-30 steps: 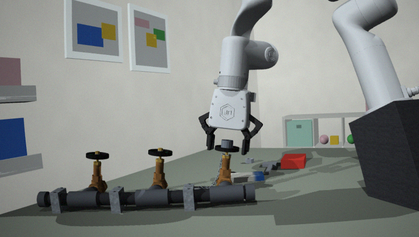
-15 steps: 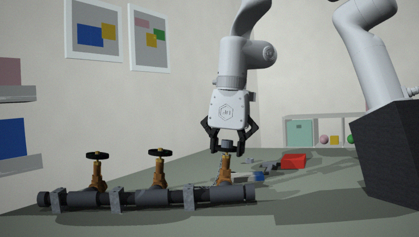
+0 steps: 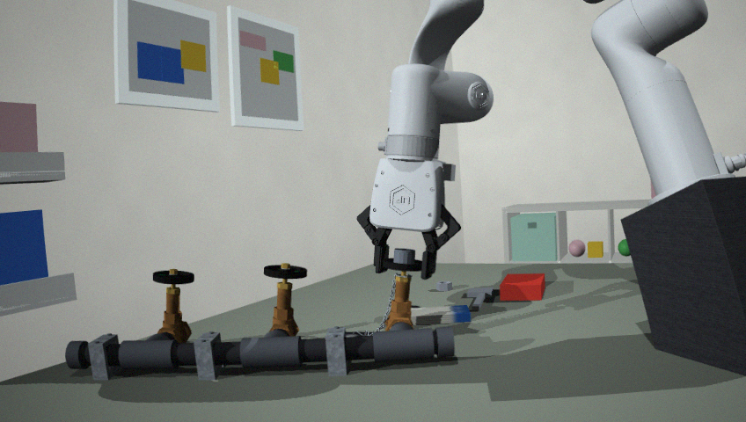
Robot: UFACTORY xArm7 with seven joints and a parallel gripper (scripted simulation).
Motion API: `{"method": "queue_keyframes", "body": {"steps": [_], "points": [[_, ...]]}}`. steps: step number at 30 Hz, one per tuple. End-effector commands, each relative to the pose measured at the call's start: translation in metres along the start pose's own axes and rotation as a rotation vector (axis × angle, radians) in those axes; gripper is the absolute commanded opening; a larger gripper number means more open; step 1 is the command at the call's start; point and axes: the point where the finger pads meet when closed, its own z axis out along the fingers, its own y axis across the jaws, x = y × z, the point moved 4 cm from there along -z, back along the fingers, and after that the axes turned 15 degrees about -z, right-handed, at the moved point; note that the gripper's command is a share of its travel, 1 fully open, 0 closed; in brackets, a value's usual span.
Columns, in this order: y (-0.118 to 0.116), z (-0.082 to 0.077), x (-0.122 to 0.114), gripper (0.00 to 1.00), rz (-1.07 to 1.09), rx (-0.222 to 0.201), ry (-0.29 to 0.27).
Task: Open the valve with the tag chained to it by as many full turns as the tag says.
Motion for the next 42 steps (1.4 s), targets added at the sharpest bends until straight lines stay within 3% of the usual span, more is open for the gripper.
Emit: {"method": "queue_keyframes", "body": {"steps": [1,7,18,20,42], "points": [[-0.0009,-0.0004,-0.0002,0.0,-0.038,0.002,0.0],[-0.0009,-0.0004,-0.0002,0.0,-0.126,0.002,0.0],[-0.0009,-0.0004,-0.0002,0.0,-0.62,0.003,0.001],[-0.0009,-0.0004,-0.0002,0.0,-0.62,0.003,0.001],[-0.0001,-0.0004,-0.0004,0.0,-1.677,0.012,0.023]]}}
